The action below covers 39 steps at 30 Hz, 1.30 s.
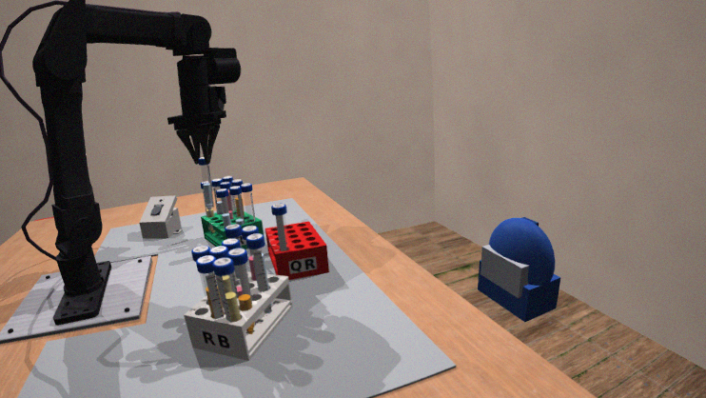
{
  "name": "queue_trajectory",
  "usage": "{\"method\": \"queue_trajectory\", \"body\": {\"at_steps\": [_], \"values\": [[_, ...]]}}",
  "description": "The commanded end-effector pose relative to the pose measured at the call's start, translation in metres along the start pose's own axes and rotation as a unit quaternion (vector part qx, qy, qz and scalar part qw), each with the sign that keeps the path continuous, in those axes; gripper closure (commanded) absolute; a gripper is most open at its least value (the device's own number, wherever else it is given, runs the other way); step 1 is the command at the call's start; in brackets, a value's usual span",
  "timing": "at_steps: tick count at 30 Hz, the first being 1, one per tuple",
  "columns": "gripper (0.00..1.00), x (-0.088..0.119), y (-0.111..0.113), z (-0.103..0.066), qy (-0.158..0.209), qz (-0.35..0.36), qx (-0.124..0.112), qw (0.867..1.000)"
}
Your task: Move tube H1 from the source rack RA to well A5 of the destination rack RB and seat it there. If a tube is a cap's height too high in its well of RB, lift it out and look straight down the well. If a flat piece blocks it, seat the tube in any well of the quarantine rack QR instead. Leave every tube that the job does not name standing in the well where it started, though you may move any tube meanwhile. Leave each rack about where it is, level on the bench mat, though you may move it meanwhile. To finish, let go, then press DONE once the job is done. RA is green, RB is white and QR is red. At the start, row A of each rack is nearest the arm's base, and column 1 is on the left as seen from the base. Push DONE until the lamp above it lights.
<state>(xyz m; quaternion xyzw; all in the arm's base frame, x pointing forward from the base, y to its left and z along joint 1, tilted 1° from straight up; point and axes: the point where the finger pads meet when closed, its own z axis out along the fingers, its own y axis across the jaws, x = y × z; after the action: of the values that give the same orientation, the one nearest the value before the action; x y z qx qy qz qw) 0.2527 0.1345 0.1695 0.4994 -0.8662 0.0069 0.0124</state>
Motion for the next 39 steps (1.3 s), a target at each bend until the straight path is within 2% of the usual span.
{"method": "queue_trajectory", "body": {"at_steps": [1,9,17,21,24,27,30,34,35,39], "values": [[1.0,-0.002,-0.007,-0.007,-0.006,0.002,0.004,1.0],[1.0,-0.002,-0.013,-0.006,-0.005,0.002,0.004,1.0],[1.0,-0.003,-0.016,-0.013,-0.024,0.001,0.016,1.0],[1.0,0.003,-0.011,-0.003,-0.013,0.002,0.009,1.0],[1.0,-0.001,-0.014,-0.009,-0.023,0.003,0.016,1.0],[1.0,0.002,-0.012,-0.002,-0.014,0.003,0.01,1.0],[1.0,0.0,-0.014,-0.005,-0.02,0.003,0.014,1.0],[1.0,0.002,-0.012,0.0,-0.013,0.003,0.009,1.0],[1.0,-0.005,-0.017,-0.01,-0.03,0.003,0.021,0.999],[1.0,-0.003,-0.016,-0.004,-0.023,0.004,0.015,1.0]]}}
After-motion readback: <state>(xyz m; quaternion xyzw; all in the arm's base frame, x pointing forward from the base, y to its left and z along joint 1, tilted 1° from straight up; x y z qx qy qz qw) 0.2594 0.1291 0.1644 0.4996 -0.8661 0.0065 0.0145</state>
